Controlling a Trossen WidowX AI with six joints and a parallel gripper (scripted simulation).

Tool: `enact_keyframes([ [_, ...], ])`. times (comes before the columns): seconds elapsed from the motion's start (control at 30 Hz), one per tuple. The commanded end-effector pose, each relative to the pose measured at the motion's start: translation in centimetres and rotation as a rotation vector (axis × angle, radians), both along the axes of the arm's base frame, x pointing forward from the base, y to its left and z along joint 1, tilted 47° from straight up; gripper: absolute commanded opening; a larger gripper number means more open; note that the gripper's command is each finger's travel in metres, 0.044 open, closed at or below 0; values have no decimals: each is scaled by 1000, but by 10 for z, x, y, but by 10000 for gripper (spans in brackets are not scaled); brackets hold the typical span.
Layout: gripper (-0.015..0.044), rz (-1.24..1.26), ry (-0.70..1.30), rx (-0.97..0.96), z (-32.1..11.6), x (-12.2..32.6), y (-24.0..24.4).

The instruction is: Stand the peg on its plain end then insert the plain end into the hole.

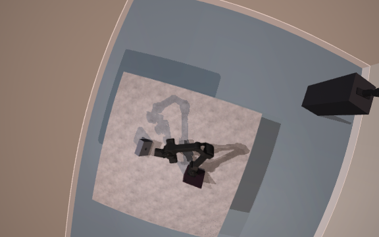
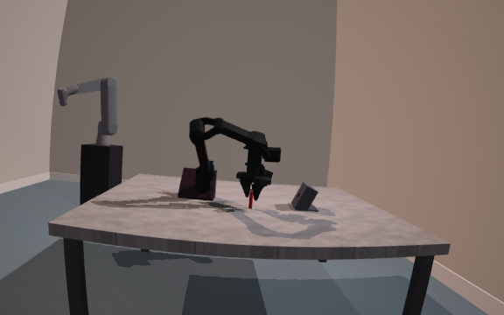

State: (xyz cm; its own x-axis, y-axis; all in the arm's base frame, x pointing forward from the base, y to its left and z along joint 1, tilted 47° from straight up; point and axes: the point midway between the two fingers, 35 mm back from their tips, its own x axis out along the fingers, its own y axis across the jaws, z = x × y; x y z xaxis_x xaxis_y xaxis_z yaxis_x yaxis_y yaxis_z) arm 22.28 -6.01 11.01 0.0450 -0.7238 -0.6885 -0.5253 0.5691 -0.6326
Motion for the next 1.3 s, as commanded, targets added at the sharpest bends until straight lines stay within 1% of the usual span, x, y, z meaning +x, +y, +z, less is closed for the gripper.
enact_keyframes([
  [0.0,230,-1,-1,1,0,0,0],
  [0.27,20,-1,-1,1,0,0,0],
  [0.37,0,-1,-1,1,0,0,0],
  [0.67,0,1,0,3,5,1,7],
  [1.27,0,12,6,-1,47,0,53],
])
